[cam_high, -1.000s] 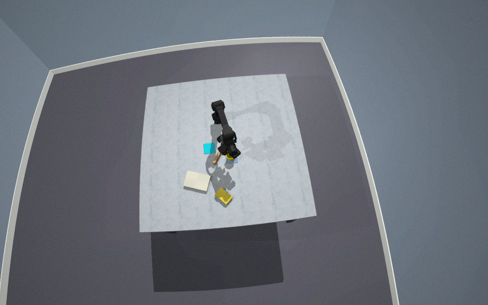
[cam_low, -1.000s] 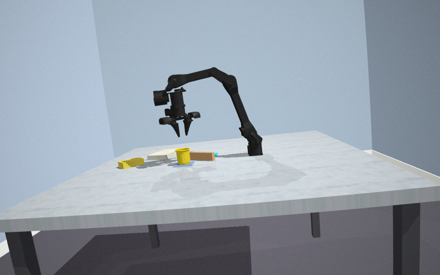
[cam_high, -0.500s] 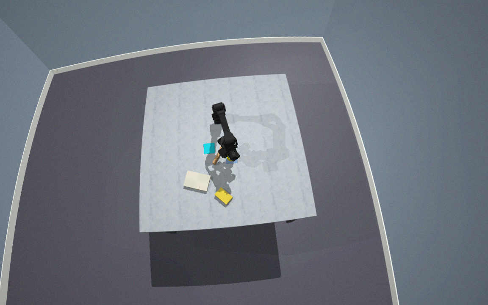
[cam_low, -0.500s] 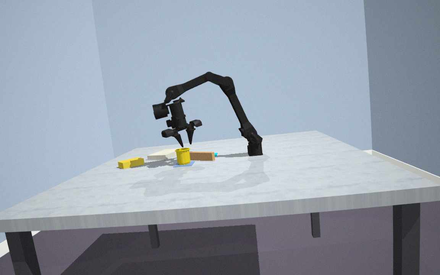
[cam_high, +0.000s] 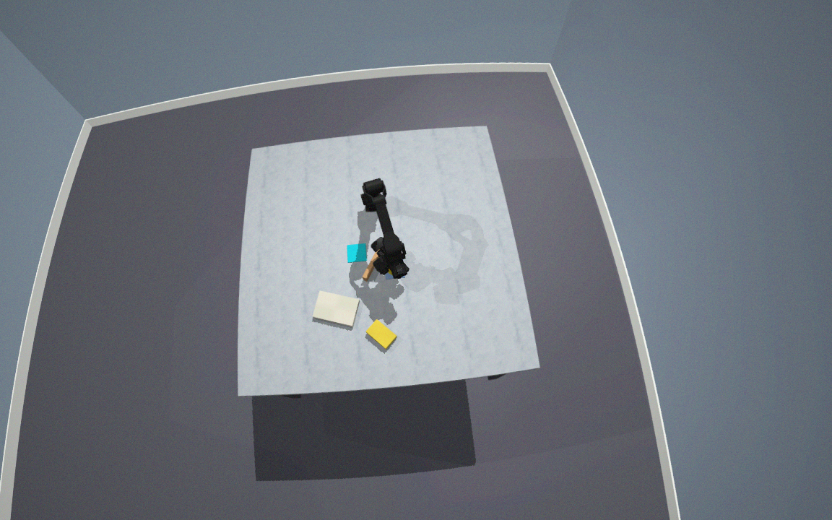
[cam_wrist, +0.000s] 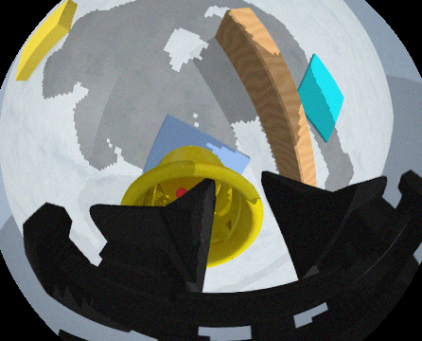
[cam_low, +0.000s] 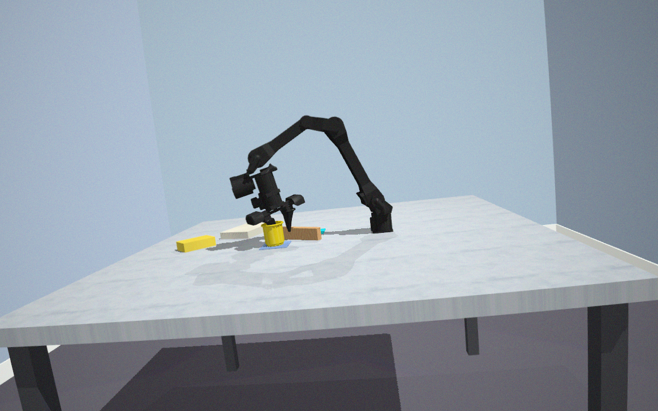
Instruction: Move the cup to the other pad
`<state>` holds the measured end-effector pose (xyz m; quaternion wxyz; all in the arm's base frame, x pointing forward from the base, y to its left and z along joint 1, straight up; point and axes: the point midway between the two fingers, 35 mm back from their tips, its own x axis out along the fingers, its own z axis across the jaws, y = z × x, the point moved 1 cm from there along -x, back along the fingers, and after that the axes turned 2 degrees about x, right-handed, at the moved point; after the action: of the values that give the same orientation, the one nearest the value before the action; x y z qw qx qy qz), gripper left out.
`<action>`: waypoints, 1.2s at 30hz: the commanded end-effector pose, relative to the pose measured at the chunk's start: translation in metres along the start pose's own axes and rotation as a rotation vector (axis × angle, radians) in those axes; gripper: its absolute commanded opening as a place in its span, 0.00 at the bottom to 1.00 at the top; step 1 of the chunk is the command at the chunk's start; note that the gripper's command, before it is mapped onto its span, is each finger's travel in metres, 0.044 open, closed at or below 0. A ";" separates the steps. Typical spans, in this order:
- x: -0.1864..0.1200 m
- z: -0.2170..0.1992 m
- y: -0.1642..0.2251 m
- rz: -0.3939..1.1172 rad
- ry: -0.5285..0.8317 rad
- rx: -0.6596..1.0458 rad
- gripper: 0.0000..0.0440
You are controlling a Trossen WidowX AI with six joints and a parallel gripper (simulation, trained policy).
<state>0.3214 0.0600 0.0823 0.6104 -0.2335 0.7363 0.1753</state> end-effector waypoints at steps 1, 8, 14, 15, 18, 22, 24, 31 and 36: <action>0.011 -0.001 0.001 -0.001 0.012 -0.023 0.29; 0.010 -0.006 -0.001 -0.010 0.014 -0.050 0.00; 0.000 -0.012 -0.002 -0.010 0.003 -0.034 0.00; -0.002 -0.013 -0.002 -0.010 0.001 -0.030 0.00; -0.008 -0.018 -0.003 -0.008 -0.006 -0.015 0.00; -0.020 -0.027 -0.005 -0.006 -0.020 0.015 0.01; -0.026 -0.031 -0.006 -0.006 -0.029 0.033 0.01; -0.044 -0.046 -0.015 -0.008 -0.059 0.096 0.01; -0.051 -0.055 -0.024 -0.012 -0.082 0.142 0.00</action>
<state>0.2983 0.0218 0.1389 0.6494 -0.1973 0.7218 0.1355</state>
